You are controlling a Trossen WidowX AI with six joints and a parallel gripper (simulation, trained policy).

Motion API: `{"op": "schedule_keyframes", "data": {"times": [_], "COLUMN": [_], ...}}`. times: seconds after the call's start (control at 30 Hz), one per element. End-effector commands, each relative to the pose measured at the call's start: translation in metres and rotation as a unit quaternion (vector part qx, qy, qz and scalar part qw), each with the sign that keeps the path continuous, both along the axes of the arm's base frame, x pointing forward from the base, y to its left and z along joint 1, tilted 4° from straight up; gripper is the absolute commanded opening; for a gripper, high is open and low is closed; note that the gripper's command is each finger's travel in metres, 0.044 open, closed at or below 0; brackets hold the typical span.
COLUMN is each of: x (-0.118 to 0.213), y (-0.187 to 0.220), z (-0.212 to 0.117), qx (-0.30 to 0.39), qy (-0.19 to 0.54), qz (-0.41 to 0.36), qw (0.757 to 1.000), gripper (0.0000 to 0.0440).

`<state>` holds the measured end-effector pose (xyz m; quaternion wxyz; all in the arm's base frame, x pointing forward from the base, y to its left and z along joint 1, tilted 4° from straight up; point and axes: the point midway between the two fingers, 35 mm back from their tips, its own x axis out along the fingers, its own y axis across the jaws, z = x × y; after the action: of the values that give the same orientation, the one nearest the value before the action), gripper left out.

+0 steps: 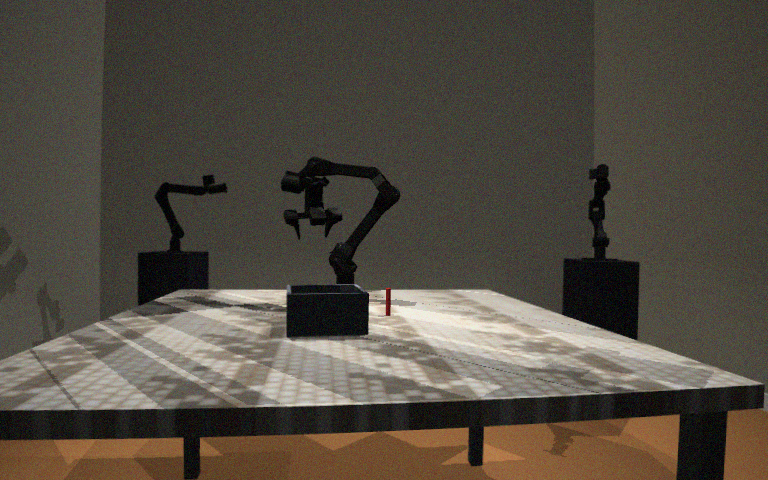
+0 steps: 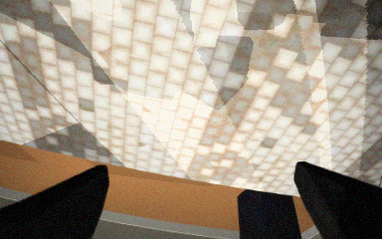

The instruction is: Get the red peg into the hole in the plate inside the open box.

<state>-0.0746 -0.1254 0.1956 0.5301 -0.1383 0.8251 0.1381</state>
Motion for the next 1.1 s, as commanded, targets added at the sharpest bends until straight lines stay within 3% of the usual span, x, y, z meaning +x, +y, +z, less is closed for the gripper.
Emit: {"op": "schedule_keyframes", "data": {"times": [0.0,0.4,1.07], "x": [0.013,0.067,0.163], "y": [-0.003,-0.009,0.024], "z": [-0.007,-0.023,-0.041], "qx": [-0.017,-0.106,-0.205], "qy": [-0.006,-0.036,-0.123], "qz": [-0.046,-0.203,-0.387], "qw": [0.999,0.973,0.890], "gripper": [0.0440,0.0440,0.0440]}}
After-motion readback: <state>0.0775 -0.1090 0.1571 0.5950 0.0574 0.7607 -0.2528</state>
